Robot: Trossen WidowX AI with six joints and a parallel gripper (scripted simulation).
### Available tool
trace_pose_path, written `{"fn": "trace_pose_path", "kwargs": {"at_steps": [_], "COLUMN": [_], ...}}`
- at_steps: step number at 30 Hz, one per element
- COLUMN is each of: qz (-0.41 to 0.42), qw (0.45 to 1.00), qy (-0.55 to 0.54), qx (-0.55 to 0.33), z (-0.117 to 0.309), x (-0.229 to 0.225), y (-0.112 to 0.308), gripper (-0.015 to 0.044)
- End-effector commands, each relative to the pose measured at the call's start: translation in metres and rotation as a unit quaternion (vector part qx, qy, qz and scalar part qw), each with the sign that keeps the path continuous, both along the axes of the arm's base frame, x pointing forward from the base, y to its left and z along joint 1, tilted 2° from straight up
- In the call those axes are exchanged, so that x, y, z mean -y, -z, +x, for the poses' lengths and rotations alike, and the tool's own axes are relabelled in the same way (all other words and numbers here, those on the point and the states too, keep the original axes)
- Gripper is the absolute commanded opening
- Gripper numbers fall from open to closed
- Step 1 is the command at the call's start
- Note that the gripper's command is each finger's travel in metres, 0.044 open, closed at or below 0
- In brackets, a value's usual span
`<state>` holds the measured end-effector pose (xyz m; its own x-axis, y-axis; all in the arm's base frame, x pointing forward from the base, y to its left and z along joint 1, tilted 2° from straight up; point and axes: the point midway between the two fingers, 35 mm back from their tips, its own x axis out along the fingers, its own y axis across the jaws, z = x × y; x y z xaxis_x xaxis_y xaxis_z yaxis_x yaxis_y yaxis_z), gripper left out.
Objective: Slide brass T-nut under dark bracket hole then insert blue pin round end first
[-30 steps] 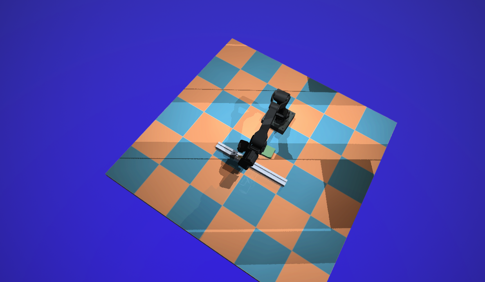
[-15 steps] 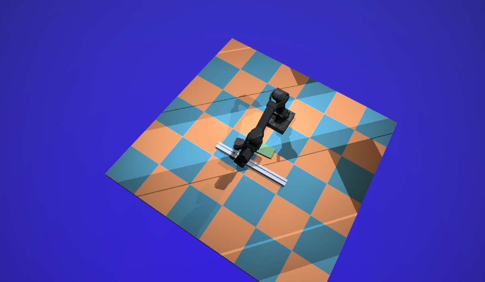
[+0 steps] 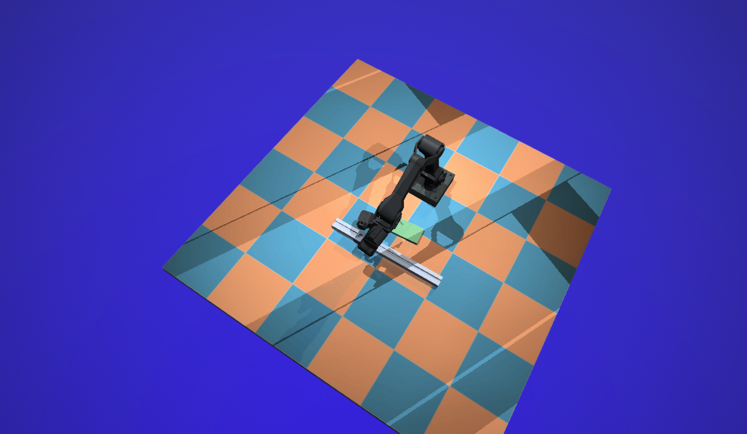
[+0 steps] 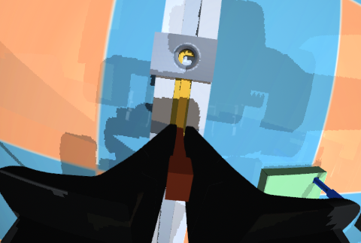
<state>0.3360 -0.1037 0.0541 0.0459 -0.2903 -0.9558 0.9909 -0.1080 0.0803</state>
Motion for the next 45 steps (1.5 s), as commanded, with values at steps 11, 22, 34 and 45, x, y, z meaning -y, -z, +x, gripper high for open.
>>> {"fn": "trace_pose_path", "kwargs": {"at_steps": [11, 22, 34, 45], "qz": [0.0, 0.0, 0.038, 0.123], "qw": [1.0, 1.0, 0.998, 0.984], "qy": [0.0, 0.0, -0.039, -0.129], "qx": [0.0, 0.0, -0.013, -0.021], "z": [0.0, 0.0, 0.002, -0.003], "x": [0.001, 0.001, 0.004, 0.008], "y": [0.0, 0.0, -0.025, -0.088], "gripper": [-0.015, 0.0086, 0.025, 0.044]}}
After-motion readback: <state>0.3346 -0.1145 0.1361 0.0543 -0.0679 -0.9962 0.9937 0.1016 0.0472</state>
